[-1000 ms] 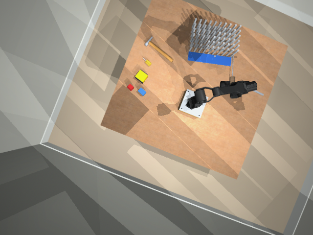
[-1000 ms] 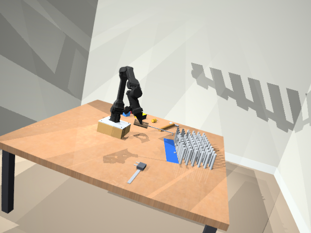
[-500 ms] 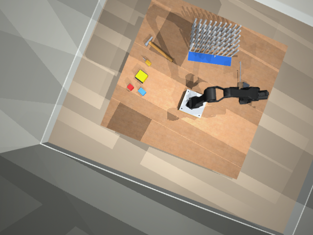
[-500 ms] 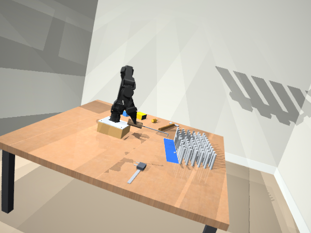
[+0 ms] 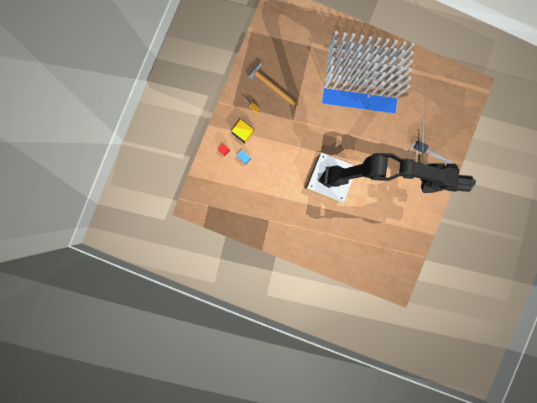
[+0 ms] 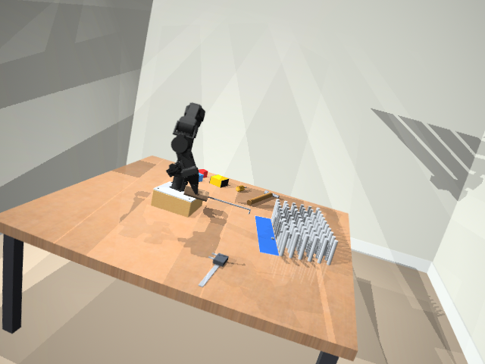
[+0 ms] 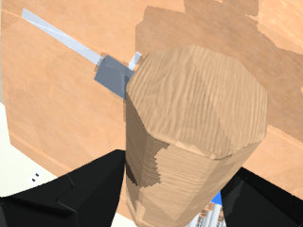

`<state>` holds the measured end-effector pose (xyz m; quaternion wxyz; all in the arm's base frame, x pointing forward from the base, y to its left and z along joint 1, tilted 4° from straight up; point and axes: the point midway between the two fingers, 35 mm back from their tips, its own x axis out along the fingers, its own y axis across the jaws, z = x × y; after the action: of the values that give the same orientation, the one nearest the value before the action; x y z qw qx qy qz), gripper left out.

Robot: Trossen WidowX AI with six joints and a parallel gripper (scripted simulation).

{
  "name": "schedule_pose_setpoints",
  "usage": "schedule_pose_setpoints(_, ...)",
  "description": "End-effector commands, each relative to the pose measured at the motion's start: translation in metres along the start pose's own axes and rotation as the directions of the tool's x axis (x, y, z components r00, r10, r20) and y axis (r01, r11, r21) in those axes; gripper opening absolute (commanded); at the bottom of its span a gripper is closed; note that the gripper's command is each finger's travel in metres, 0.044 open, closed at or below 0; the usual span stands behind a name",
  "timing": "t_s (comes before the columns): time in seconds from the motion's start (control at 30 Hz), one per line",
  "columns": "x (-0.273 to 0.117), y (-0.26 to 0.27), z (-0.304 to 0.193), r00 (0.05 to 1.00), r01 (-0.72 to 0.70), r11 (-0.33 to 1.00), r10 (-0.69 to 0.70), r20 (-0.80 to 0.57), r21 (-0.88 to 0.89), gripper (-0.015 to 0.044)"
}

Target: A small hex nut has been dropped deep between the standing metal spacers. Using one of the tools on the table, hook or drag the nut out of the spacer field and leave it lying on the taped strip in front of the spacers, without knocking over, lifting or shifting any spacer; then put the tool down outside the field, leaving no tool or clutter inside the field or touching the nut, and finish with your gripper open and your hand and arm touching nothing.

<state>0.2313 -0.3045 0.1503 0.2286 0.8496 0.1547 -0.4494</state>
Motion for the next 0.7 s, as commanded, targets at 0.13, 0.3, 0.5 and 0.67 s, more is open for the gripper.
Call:
schedule_pose_setpoints(0.13,-0.012,0.021,0.036,1.0,0.001,1.0,-0.001,-0.013,-0.004,0.0)
schedule_pose_setpoints(0.3,-0.019,0.03,0.058,1.0,0.0,1.0,0.0,-0.023,0.002,0.0)
schedule_pose_setpoints(0.5,-0.028,0.039,0.086,0.999,-0.005,1.0,0.005,-0.036,0.01,0.0)
schedule_pose_setpoints(0.67,-0.035,0.044,0.109,0.999,-0.011,1.0,0.012,-0.048,0.017,0.0)
